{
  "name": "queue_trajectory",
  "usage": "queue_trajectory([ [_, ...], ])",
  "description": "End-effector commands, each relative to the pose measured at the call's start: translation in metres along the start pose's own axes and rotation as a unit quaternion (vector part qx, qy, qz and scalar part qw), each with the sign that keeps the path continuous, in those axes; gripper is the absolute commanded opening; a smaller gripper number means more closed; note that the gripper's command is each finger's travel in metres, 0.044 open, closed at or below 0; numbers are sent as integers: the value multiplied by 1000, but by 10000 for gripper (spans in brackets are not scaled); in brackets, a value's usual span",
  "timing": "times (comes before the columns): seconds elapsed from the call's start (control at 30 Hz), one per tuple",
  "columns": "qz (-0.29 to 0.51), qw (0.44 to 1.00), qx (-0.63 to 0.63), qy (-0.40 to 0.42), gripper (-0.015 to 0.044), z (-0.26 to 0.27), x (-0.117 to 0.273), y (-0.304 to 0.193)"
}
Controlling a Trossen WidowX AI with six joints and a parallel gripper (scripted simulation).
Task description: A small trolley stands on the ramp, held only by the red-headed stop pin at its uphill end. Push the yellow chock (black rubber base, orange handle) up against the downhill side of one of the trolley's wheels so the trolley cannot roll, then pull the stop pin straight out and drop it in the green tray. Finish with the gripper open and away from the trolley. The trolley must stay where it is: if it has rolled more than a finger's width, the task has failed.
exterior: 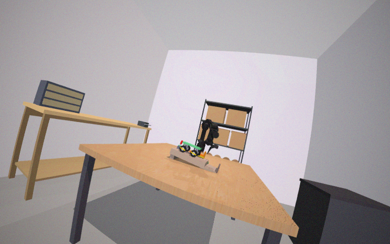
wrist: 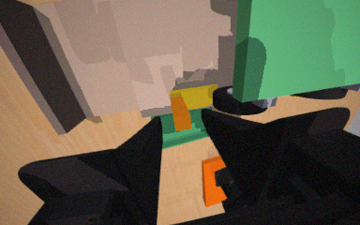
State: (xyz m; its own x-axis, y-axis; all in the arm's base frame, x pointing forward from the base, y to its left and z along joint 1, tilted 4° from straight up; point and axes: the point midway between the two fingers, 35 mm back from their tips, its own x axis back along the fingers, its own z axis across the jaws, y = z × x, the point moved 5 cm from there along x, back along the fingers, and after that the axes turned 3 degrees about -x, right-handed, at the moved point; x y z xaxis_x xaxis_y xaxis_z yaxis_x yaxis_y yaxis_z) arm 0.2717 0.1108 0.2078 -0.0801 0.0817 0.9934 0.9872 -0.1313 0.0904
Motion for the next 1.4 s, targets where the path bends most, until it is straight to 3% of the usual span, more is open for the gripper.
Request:
queue_trajectory([
  [0.0,-1,1000,-1,-2,190,0,13,-1],
  [0.23,-1,1000,-1,-2,190,0,36,-1],
  [0.37,-3,1000,0,1,295,0,28,-1],
  [0.5,-66,997,-36,27,190,-4,45,14],
  [0.57,-102,993,-46,42,190,-16,56,27],
  [0.73,-104,994,27,20,190,-33,56,34],
  [1.37,-53,928,363,-69,190,-112,57,52],
])
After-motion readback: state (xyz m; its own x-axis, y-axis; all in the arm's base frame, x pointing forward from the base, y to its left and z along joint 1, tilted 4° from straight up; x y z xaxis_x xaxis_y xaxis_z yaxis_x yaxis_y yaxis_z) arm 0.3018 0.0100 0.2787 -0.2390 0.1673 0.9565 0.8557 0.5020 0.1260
